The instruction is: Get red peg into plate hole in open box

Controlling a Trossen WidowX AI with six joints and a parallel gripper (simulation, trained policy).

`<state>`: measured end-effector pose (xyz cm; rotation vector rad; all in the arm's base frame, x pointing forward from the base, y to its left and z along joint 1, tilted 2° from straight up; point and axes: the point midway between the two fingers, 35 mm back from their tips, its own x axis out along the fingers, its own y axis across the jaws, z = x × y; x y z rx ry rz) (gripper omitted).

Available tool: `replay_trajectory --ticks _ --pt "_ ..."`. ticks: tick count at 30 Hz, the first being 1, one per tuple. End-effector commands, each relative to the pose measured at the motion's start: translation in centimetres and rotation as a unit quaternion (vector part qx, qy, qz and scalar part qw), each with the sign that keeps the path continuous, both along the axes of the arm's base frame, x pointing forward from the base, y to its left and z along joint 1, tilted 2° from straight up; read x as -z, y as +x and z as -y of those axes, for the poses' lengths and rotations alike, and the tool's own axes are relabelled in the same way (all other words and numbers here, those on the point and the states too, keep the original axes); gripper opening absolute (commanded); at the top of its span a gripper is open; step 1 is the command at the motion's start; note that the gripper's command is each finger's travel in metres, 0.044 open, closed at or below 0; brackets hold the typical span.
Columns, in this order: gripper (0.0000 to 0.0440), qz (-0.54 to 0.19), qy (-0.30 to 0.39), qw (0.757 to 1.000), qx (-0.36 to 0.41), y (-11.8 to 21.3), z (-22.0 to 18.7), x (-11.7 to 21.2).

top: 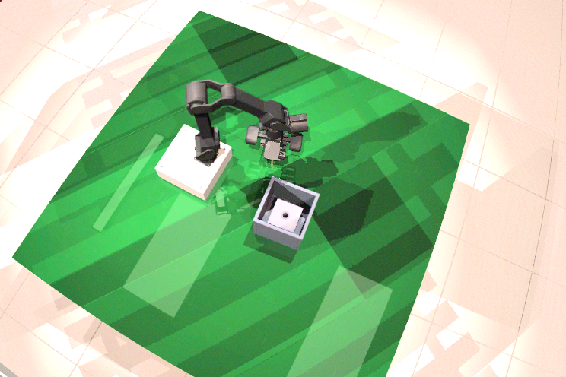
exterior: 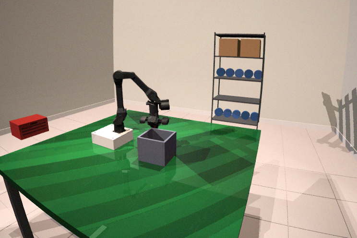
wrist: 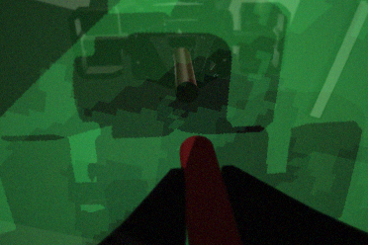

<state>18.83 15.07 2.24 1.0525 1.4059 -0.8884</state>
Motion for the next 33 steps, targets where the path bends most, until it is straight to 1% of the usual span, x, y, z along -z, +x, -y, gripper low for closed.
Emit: replay_trajectory --ticks 1,8,15,25,33 --pt "0.0000 0.021 0.020 1.000 0.007 0.9 -0.5 -1.7" --pt "0.0000 0.057 0.040 0.998 0.007 2.3 -0.7 -4.7" --pt "0.0000 0.096 0.047 0.994 0.003 3.8 -0.1 -7.9" --pt "0.0000 0.139 0.033 0.990 0.005 5.6 2.5 -12.1" --pt "0.0000 0.155 0.007 0.988 0.017 6.9 5.4 -13.9"
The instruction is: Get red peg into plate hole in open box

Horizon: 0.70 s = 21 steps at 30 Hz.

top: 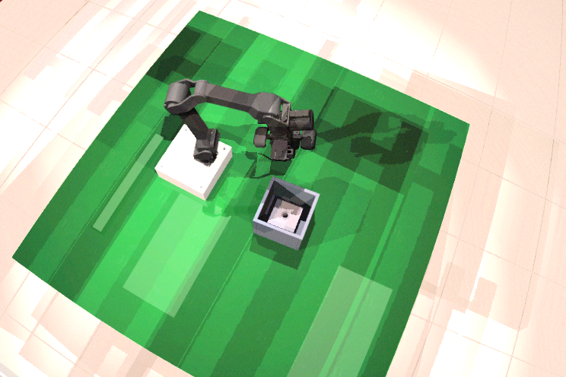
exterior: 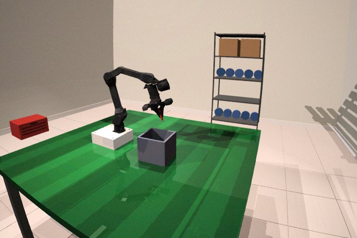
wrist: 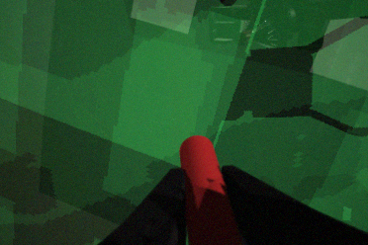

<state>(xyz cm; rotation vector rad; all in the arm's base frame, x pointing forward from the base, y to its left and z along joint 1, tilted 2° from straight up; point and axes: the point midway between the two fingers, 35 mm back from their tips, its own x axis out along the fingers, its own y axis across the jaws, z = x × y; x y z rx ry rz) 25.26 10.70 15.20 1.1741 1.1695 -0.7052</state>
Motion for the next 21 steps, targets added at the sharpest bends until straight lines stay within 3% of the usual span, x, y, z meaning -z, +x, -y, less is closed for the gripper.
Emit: replay_trajectory --ticks 1,21 --pt "0.0000 0.013 -0.010 1.000 0.007 0.6 1.4 -1.0" --pt "0.0000 -0.012 -0.056 0.997 0.046 2.0 7.6 -0.9"
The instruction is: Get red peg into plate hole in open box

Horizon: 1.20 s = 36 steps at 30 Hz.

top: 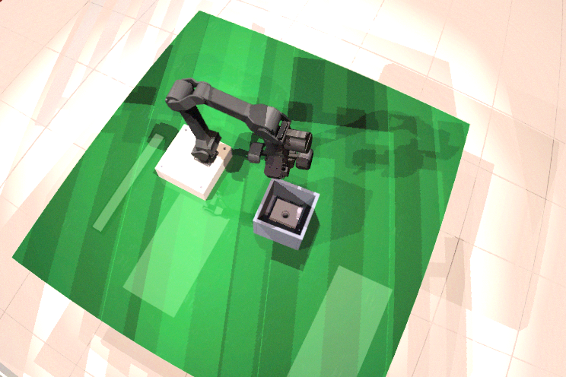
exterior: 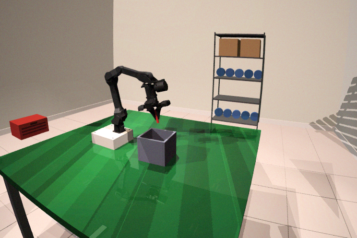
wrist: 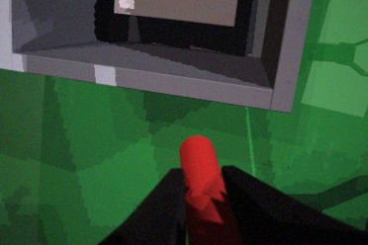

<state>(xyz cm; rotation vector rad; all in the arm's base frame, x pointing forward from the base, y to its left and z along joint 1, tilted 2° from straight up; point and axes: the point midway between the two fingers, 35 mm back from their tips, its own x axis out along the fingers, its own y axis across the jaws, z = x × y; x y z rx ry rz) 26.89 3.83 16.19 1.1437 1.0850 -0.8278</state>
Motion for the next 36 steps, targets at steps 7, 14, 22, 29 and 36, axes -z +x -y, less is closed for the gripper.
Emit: replay_trajectory --ticks 7,14,22,29,36 --pt "0.0000 -0.020 -0.012 1.000 0.010 0.9 2.4 0.5" --pt "0.0000 -0.032 -0.014 0.999 0.013 1.5 3.7 1.0" --pt "0.0000 -0.044 -0.015 0.999 0.015 2.2 5.2 1.7" --pt "0.0000 -0.055 -0.017 0.998 0.015 2.9 6.4 2.9" --pt "0.0000 -0.065 -0.016 0.998 0.013 3.5 7.4 4.4"
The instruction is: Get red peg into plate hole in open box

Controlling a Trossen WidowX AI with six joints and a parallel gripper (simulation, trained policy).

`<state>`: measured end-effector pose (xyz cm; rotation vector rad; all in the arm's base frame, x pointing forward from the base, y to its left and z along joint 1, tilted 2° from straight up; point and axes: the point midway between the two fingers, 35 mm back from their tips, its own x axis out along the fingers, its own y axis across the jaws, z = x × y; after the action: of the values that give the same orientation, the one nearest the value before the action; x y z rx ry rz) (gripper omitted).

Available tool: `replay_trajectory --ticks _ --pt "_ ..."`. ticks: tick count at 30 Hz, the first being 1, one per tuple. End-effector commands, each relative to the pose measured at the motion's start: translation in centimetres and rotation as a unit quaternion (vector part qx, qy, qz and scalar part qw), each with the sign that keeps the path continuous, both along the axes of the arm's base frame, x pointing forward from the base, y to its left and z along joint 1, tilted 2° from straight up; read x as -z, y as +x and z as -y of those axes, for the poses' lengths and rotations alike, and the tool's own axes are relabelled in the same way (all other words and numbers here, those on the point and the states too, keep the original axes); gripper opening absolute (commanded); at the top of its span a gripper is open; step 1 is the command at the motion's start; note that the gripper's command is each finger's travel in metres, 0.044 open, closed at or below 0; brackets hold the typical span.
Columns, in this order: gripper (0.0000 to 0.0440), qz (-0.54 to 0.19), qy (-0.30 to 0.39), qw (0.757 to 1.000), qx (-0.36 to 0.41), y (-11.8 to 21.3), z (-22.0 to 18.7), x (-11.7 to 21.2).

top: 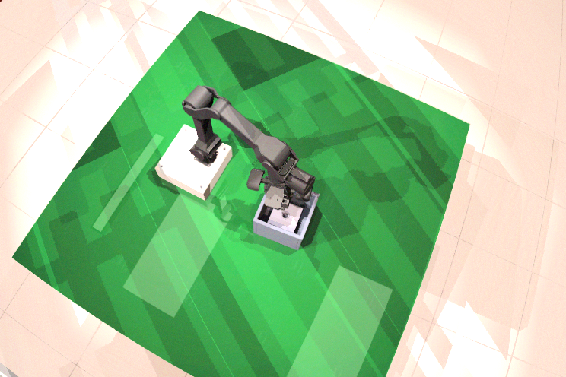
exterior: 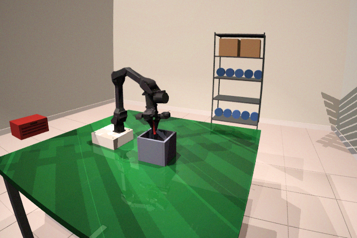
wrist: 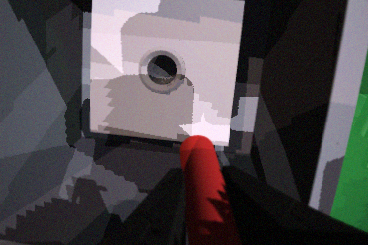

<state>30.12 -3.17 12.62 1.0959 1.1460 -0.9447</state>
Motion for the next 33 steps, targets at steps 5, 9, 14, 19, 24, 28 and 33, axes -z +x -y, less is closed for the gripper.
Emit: replay_trajectory --ticks 5,9,14,19,24,28,33 --pt "0.0000 -0.011 0.005 1.000 -0.005 0.8 0.7 2.0" --pt "0.0000 -0.013 0.008 1.000 -0.008 1.2 1.0 2.9" --pt "0.0000 -0.012 0.010 1.000 -0.015 1.8 1.2 3.8" --pt "0.0000 -0.014 0.011 1.000 -0.024 2.3 1.5 4.9" --pt "0.0000 -0.018 0.012 0.999 -0.035 2.8 1.6 6.1" --pt "0.0000 -0.022 0.010 0.999 -0.042 3.0 1.7 6.9" --pt "0.0028 -0.033 0.006 0.998 -0.050 3.1 1.9 7.7"
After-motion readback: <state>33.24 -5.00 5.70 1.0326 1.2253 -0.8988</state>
